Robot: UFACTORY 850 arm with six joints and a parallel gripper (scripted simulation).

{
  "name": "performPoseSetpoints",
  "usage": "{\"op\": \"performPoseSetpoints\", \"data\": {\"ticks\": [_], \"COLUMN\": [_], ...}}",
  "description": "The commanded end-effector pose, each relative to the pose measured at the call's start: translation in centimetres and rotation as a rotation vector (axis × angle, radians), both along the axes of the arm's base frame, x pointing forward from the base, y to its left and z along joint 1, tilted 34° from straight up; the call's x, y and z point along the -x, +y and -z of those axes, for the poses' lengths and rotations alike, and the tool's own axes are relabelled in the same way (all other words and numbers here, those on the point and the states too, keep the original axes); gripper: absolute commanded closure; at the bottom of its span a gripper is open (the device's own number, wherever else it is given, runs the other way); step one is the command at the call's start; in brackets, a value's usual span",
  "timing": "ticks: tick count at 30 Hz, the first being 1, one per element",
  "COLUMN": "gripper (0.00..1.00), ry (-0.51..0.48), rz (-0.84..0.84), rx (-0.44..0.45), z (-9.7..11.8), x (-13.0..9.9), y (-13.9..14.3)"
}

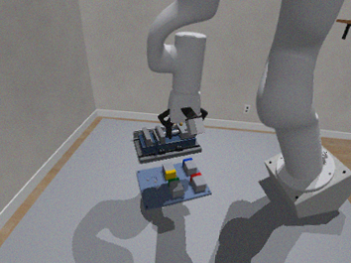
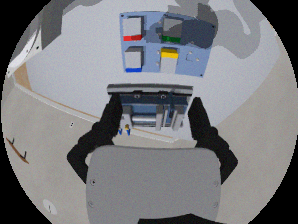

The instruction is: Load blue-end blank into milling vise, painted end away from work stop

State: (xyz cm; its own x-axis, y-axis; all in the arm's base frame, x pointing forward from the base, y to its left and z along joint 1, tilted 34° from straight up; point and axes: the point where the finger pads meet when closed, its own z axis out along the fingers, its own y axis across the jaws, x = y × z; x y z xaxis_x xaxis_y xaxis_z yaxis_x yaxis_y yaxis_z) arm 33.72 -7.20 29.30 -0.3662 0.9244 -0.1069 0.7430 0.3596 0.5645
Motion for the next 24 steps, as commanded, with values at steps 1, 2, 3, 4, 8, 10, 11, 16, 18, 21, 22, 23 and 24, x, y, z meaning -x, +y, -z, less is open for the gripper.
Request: {"op": "performPoseSetpoints", "data": {"ticks": [1,2,3,4,8,10,11,16,18,21,22,23,24], "gripper": [0.00,0.00,0.00,0.00,0.00,0.00,0.00,0.00,0.00,0.00,0.00,0.00,0.00], "ry": [0.011,0.013,0.014,0.014,0.014,0.014,0.009,0.012,0.013,0.014,0.014,0.014,0.014], "rz": [0.000,0.000,0.000,0.000,0.000,0.000,-0.001,0.000,0.000,0.000,0.000,0.000,0.000], "rx": [0.001,0.001,0.001,0.001,0.001,0.001,0.000,0.000,0.001,0.001,0.001,0.001,0.001], "z": [-2.0,-2.4,-2.7,-2.7,-2.7,-2.7,-2.9,-5.1,-6.0,-6.9,-6.9,-6.9,-6.9], "x": [1.7,2.0,2.3,2.3,2.3,2.3,2.5,4.5,5.3,6.1,6.1,6.1,6.1], "y": [0.1,0.2,0.2,0.2,0.2,0.2,0.2,0.4,0.4,0.5,0.5,0.5,0.5]}}
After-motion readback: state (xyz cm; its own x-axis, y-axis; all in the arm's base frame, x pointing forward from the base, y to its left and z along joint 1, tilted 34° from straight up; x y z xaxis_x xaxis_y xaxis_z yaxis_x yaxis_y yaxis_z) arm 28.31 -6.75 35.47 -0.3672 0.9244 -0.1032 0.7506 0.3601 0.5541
